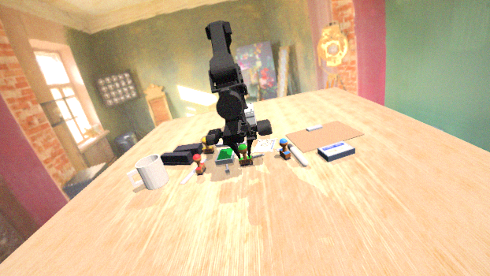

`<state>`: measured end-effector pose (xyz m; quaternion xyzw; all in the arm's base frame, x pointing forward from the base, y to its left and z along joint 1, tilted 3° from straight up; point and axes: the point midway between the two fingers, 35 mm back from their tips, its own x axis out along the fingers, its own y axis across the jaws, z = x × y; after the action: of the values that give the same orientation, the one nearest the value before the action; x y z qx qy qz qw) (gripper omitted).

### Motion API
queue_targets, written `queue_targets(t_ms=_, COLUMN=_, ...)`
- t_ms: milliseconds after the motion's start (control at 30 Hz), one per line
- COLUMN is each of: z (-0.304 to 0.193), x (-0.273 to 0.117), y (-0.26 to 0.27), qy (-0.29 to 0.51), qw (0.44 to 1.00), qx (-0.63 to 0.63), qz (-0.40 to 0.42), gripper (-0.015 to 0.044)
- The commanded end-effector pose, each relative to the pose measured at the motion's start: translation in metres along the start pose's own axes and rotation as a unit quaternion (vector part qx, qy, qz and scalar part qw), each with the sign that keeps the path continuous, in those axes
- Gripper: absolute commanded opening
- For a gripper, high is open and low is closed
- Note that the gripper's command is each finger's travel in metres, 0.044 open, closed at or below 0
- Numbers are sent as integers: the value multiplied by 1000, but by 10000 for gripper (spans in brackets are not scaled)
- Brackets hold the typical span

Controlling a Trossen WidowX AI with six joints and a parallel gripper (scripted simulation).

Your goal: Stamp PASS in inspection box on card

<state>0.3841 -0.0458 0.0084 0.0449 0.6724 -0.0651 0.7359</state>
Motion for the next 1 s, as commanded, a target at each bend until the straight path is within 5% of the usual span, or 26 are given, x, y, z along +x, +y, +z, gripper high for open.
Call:
queue_targets(t_ms=0, z=1, x=-3, y=0, qy=-1, qw=1000, qx=1, qz=-1, gripper=0)
queue_targets(t_ms=967, z=2, x=-17, y=0, qy=-1, qw=1000, qx=1, qz=-2, gripper=0)
